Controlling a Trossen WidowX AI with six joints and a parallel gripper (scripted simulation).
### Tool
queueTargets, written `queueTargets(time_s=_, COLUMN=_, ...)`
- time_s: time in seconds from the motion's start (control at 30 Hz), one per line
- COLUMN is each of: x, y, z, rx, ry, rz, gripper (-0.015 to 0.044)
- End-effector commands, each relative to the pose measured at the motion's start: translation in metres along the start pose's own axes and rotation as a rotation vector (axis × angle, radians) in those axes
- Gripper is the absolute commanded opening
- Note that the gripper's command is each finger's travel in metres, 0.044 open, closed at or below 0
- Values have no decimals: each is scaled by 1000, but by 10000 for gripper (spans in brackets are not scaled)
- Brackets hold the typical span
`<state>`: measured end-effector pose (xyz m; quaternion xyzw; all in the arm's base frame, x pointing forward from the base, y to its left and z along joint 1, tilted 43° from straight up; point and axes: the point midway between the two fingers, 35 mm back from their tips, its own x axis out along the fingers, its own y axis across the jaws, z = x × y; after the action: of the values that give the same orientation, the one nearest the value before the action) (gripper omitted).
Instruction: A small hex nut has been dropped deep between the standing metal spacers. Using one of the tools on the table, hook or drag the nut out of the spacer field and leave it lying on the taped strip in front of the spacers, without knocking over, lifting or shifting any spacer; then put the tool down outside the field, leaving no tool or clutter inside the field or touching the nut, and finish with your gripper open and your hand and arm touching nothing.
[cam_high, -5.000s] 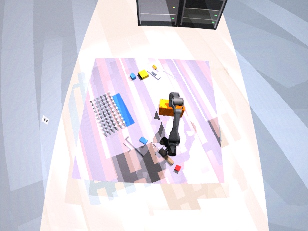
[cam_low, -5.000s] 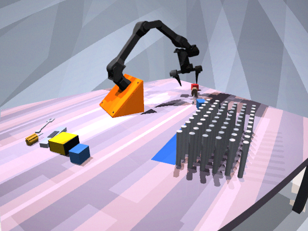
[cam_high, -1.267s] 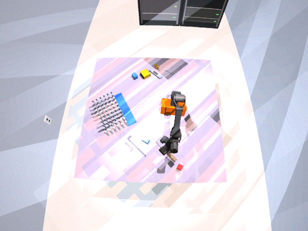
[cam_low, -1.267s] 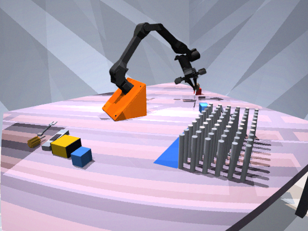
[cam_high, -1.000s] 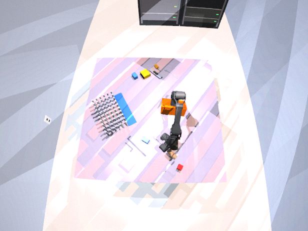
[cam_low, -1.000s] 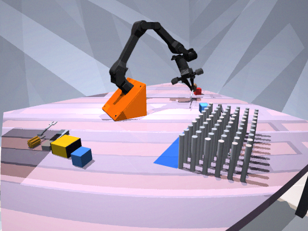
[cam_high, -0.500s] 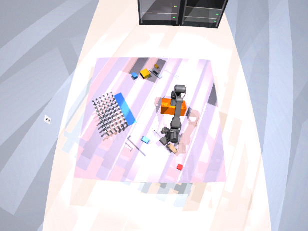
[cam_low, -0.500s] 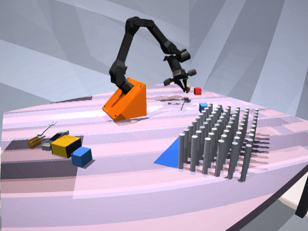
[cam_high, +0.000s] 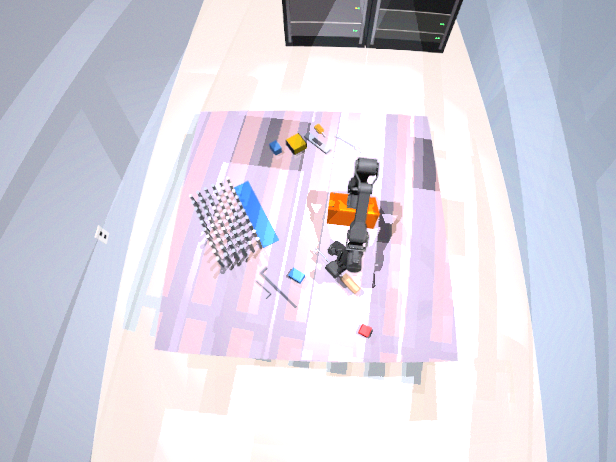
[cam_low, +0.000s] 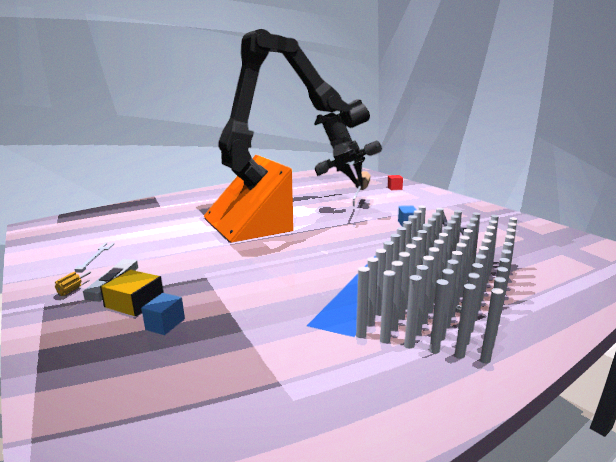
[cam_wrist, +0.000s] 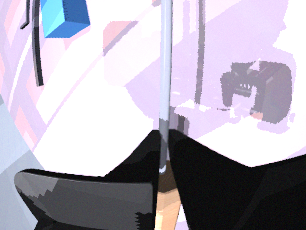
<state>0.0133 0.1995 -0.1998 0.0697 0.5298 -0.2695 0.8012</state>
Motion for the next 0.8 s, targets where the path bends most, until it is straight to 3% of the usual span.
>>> queueTargets(time_s=0.0, x=2, y=0, z=0, rx=-1, ry=4, rz=11, gripper=0)
queueTargets(time_s=0.77, x=38, y=-12, z=-4, rx=1, ry=6, rz=9, gripper=0)
